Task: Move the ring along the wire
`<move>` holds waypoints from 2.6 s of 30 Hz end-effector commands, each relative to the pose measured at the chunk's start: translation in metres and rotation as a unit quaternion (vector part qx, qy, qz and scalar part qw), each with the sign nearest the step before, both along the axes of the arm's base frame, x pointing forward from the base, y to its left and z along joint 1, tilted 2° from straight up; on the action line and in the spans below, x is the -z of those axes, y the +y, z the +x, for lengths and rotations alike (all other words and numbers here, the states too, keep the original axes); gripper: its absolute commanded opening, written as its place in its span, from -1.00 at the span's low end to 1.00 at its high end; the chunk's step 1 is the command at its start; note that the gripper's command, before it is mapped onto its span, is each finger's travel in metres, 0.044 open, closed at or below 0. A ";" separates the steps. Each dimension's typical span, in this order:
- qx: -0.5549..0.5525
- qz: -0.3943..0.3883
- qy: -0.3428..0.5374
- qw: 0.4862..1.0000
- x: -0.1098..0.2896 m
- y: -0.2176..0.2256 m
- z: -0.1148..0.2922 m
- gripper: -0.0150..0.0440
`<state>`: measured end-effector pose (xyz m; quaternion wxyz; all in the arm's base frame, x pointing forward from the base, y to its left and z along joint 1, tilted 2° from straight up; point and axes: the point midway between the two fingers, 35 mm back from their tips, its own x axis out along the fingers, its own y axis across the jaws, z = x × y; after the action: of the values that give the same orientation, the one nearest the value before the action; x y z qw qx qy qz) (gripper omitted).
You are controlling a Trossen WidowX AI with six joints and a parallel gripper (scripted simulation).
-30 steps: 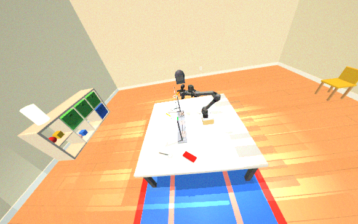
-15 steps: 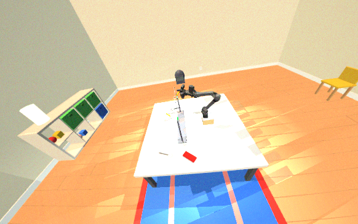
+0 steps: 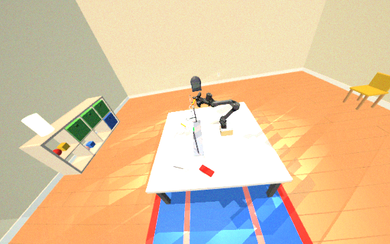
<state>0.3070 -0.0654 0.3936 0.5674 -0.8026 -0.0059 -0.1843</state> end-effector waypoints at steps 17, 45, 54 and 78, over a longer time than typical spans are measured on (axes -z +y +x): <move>0.003 -0.110 -0.019 0.994 -0.004 0.004 0.001 -1.00; 0.003 -0.095 -0.016 0.995 0.019 -0.015 0.005 -1.00; 0.040 -0.015 -0.014 0.999 0.045 -0.025 -0.002 -1.00; 0.039 0.265 0.057 0.962 0.136 -0.034 0.002 -1.00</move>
<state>0.3096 -0.1008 0.2681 0.7328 -0.6541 0.0963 -0.1608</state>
